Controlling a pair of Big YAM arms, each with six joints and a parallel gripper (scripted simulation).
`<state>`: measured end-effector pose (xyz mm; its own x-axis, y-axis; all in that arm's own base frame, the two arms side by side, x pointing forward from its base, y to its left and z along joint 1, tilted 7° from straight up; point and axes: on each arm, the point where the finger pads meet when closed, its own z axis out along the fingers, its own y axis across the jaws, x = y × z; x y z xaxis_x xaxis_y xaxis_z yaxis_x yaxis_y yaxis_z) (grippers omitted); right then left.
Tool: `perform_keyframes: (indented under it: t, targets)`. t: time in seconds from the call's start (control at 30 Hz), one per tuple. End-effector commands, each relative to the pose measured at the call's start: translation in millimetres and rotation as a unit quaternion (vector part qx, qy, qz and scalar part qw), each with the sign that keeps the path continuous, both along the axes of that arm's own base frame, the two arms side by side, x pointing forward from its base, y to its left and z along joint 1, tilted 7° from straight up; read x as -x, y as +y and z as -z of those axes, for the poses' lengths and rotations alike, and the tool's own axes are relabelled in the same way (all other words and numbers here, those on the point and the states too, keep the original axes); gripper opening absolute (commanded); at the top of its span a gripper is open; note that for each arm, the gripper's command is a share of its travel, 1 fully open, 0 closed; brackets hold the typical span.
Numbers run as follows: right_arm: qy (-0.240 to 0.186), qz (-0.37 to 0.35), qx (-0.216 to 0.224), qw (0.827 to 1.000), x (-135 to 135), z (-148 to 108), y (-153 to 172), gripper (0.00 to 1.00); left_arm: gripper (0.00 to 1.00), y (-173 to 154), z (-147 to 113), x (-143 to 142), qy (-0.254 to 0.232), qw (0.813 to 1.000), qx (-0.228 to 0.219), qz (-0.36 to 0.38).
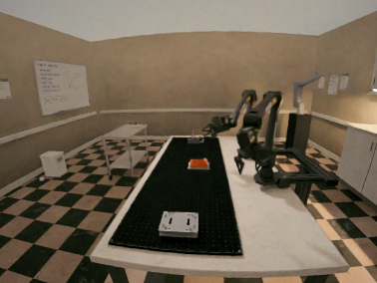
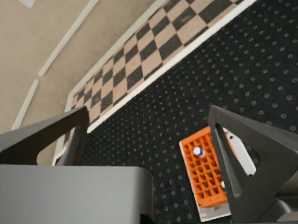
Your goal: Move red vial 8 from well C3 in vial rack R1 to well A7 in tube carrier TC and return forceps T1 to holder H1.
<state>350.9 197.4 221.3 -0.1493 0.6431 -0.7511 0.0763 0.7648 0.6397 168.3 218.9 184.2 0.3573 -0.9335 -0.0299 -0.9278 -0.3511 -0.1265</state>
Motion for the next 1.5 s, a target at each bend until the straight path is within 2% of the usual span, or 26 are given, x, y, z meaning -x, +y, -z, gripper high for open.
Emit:
perform_keyframes:
  t: [0.0, 0.53, 0.57, 0.8, 1.03, 1.1, 1.27, 1.47]
  targets:
    - [-0.003, 0.0, -0.003, 1.0, -1, -4, 1, 1.0, 1.0, 1, -3, -1, -0.002, 1.0, -0.003, 0.0]
    - [-0.003, 0.0, -0.003, 1.0, -1, -4, 1, 1.0, 1.0, 1, -3, -1, -0.002, 1.0, -0.003, 0.0]
    - [-0.012, 0.004, -0.002, 1.0, -15, -30, 4, 0.24, 1.0, 7, -13, -5, -0.01, 1.0, -0.014, 0.0]
    - [0.04, 0.008, 0.084, 0.996, -40, -20, -12, 0.24, 1.0, 7, -13, -5, -0.01, 1.0, -0.014, 0.0]
    - [0.095, 0.007, 0.156, 0.983, -58, -13, -34, 0.24, 1.0, 7, -13, -5, -0.01, 1.0, -0.014, 0.0]
    - [0.095, 0.007, 0.156, 0.983, -58, -13, -34, 0.24, 1.0, 7, -13, -5, -0.01, 1.0, -0.014, 0.0]
    - [0.139, 0.003, 0.203, 0.969, -68, -9, -51, 0.24, 1.0, 7, -13, -5, -0.01, 1.0, -0.014, 0.0]
    - [0.177, -0.003, 0.237, 0.955, -78, -3, -74, 0.24, 1.0, 7, -13, -5, -0.01, 1.0, -0.014, 0.0]
